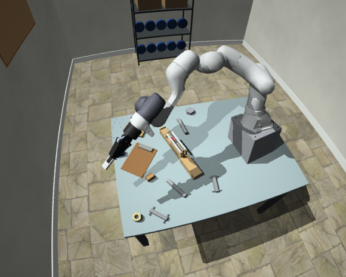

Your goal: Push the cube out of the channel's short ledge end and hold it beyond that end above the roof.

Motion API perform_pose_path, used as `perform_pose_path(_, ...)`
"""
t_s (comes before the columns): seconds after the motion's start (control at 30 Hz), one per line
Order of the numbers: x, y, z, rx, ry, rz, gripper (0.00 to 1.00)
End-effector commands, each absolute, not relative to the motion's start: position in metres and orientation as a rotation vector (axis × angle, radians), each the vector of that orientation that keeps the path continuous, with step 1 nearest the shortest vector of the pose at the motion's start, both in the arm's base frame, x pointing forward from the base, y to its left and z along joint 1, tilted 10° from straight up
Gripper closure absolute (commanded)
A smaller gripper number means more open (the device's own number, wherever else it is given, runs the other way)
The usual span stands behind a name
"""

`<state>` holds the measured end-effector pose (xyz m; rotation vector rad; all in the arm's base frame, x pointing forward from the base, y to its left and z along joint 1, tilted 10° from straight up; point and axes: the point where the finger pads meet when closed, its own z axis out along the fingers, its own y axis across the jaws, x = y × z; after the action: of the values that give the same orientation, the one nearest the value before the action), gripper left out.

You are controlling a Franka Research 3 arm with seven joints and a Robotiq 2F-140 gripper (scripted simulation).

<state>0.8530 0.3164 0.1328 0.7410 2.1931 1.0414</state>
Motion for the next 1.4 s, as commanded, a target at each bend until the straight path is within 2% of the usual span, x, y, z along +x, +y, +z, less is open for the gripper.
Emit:
perform_pose_path(0.0, 0.856, 0.310, 0.133, 0.825, 2.177, 1.050, 1.00)
perform_pose_path(1.37, 0.855, 0.295, 0.130, 0.975, 2.155, 1.062, 1.00)
